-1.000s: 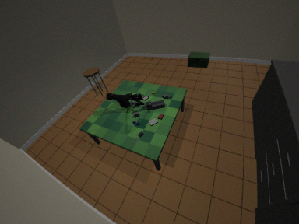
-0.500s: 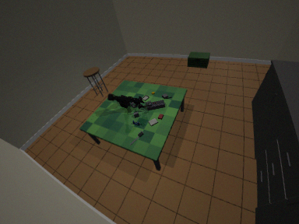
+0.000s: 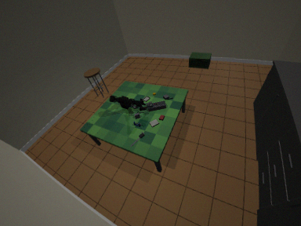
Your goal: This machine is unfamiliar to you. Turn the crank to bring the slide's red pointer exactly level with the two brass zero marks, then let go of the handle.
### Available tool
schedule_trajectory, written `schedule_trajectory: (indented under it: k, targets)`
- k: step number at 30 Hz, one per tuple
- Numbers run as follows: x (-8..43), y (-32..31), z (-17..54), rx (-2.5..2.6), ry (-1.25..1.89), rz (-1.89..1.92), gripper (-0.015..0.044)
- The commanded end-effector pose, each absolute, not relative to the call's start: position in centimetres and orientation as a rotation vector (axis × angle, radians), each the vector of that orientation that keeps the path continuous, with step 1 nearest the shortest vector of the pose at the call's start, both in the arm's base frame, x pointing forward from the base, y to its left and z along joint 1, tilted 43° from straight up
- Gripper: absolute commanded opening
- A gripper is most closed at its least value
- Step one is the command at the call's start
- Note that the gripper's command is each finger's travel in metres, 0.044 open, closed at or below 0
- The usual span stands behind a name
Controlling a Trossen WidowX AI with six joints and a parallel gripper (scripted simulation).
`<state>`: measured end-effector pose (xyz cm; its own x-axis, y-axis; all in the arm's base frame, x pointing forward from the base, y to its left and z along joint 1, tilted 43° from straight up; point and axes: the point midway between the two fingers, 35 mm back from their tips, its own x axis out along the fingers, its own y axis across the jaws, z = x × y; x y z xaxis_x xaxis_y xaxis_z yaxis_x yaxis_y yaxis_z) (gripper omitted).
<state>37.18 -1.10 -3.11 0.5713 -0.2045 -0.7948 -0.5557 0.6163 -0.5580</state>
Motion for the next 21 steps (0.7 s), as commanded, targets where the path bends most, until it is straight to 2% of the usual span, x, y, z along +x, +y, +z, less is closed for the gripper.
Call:
schedule_trajectory:
  k: [1, 20, 21]
  targets:
    - [36.8, -1.6, -4.1, -0.915, 0.985, 0.254, 0.044]
    - [36.6, -3.4, -6.0, -0.919, 0.982, 0.256, 0.044]
    - [36.6, -3.4, -6.0, -0.919, 0.982, 0.256, 0.0414]
